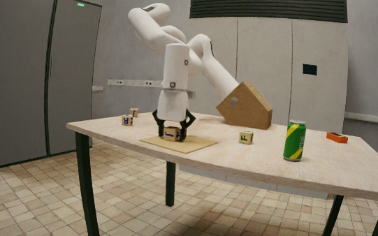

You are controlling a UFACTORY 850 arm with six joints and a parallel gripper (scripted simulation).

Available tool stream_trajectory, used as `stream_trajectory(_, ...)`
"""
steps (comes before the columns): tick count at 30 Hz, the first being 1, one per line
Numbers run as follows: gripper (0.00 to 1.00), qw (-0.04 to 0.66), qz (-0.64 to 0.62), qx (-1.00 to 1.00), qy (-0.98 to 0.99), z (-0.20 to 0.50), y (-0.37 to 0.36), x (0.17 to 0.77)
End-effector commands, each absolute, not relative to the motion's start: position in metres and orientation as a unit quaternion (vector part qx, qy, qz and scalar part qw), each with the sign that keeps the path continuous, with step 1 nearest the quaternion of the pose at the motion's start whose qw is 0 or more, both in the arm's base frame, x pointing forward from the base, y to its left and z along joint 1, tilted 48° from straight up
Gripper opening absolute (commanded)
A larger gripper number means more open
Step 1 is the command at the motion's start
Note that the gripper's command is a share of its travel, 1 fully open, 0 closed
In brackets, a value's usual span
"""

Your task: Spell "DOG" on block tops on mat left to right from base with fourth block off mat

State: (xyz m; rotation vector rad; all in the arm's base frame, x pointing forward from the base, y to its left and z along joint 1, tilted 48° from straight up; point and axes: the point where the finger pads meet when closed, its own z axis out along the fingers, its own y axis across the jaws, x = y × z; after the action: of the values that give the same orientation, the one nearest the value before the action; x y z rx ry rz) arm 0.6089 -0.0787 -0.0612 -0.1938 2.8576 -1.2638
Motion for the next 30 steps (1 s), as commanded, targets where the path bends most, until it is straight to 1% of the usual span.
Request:
stream_trajectory(1, 0.87, 0.006, -0.404, -0.062, 0.913, -0.0606, -0.078, 0.6096)
stream_trajectory(4, 0.87, 0.006, -0.404, -0.062, 0.913, -0.0606, -0.078, 0.6096)
stream_trajectory(5, 0.65, 0.006, -0.404, -0.062, 0.913, -0.0606, -0.078, 0.6096)
stream_trajectory(21, 0.65, 0.006, -0.404, -0.062, 0.913, -0.0606, -0.078, 0.6096)
stream_trajectory(22, 0.44, 0.006, -0.404, -0.062, 0.913, -0.0606, -0.078, 0.6096)
stream_trajectory(30, 0.44, 0.006, -0.404, -0.062, 0.913, -0.0606, -0.078, 0.6096)
